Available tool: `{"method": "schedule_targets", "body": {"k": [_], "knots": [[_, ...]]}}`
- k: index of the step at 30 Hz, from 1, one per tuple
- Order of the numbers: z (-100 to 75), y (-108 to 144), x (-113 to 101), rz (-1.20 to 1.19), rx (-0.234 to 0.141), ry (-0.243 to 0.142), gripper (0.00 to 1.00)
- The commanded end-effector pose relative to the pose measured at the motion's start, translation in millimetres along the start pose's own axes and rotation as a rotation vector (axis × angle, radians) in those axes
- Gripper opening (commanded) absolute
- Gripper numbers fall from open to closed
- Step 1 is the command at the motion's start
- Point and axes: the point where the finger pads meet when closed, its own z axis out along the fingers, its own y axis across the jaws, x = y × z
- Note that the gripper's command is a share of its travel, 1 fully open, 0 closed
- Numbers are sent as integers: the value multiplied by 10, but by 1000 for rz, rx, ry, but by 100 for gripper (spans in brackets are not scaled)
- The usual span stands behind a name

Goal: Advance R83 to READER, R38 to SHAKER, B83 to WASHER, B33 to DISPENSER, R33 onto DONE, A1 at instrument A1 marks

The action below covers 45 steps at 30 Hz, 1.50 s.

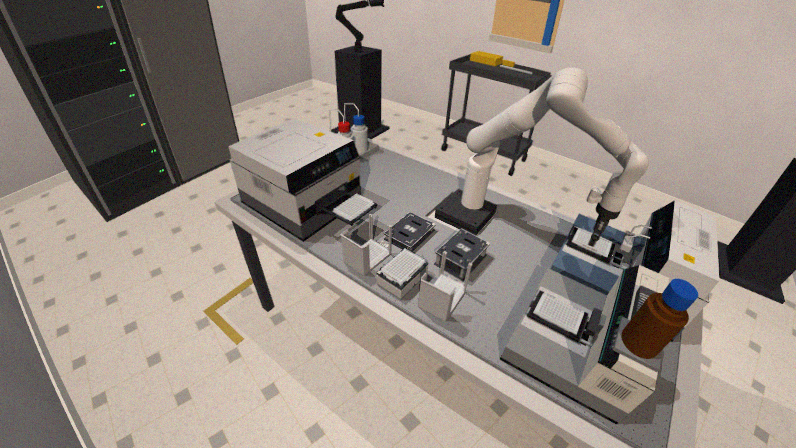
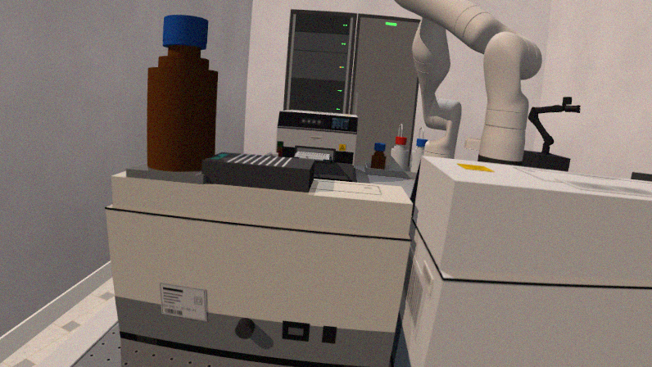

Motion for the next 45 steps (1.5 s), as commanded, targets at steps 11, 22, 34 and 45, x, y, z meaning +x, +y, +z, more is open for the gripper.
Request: {"method": "schedule_targets", "body": {"k": [11, 22, 34, 45], "knots": [[-195, -24, -15, -3, 1, -3, 100], [-315, -26, -16, -3, 0, -3, 100], [-448, -28, -16, -4, 0, -3, 100], [-595, -27, -15, -4, 0, -3, 100]]}}
